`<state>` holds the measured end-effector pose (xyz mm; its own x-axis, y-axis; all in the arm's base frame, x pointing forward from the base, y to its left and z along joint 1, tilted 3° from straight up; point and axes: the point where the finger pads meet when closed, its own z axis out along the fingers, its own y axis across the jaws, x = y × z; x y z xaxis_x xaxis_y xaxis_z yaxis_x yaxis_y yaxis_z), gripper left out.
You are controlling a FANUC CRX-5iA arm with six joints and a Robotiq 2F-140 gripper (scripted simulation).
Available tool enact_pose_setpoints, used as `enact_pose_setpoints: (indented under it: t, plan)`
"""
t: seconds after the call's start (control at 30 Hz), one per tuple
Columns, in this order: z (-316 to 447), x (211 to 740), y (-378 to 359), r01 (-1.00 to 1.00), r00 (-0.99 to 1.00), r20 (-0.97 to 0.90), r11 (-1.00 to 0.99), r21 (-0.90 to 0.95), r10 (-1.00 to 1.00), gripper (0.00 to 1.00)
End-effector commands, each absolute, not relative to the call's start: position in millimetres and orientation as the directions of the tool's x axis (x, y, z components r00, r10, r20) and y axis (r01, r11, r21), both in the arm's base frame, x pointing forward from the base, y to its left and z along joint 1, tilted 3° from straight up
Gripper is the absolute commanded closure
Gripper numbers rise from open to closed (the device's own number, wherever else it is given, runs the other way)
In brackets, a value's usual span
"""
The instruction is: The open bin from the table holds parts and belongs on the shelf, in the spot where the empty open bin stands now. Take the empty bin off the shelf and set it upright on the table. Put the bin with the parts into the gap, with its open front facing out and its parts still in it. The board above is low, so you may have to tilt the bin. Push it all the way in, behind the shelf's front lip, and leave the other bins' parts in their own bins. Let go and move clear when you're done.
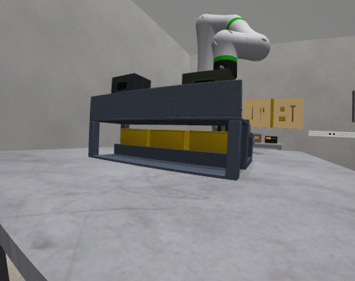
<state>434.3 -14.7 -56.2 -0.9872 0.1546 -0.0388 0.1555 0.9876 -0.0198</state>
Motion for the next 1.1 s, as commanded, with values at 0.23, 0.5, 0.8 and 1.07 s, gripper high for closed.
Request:
enact_pose_setpoints:
  t: [0.23, 0.5, 0.8, 1.07]
  plan:
    - [-46.5, 434.5, -14.4, 0.155, -0.987, -0.04, 0.988, -0.02, 0.154, 0.76]
    - [-35.9, 434.2, -14.2, 0.155, -0.987, -0.04, 0.988, -0.02, 0.154, 0.76]
    - [-21.5, 433.6, -13.8, 0.155, -0.987, -0.04, 0.988, -0.02, 0.154, 0.76]
    - [-8.1, 433.1, -13.4, 0.155, -0.987, -0.04, 0.988, -0.02, 0.154, 0.76]
